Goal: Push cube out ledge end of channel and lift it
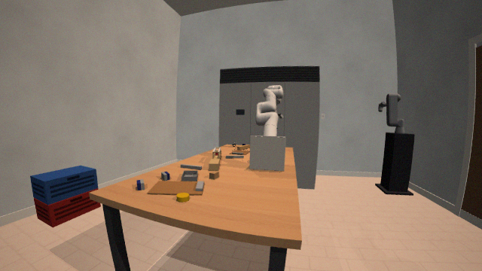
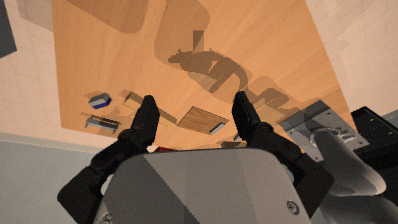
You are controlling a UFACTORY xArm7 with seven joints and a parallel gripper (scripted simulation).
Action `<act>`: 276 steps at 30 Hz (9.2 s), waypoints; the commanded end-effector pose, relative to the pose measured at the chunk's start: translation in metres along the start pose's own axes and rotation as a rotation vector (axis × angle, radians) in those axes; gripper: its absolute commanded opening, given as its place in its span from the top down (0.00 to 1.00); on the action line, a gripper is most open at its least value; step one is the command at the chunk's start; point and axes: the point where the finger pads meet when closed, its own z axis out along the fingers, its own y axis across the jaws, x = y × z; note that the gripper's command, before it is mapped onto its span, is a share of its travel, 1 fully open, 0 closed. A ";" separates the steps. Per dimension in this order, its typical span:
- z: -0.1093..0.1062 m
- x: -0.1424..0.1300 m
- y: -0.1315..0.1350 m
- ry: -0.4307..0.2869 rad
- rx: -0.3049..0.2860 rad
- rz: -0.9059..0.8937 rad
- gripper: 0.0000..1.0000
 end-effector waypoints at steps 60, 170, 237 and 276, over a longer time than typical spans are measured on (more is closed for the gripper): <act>0.098 -0.596 0.208 -0.172 0.003 0.093 1.00; 0.263 -0.552 0.273 0.012 0.069 0.247 0.62; 0.288 -0.551 0.272 0.012 0.069 0.247 1.00; 0.173 -0.554 0.279 0.012 0.069 0.246 1.00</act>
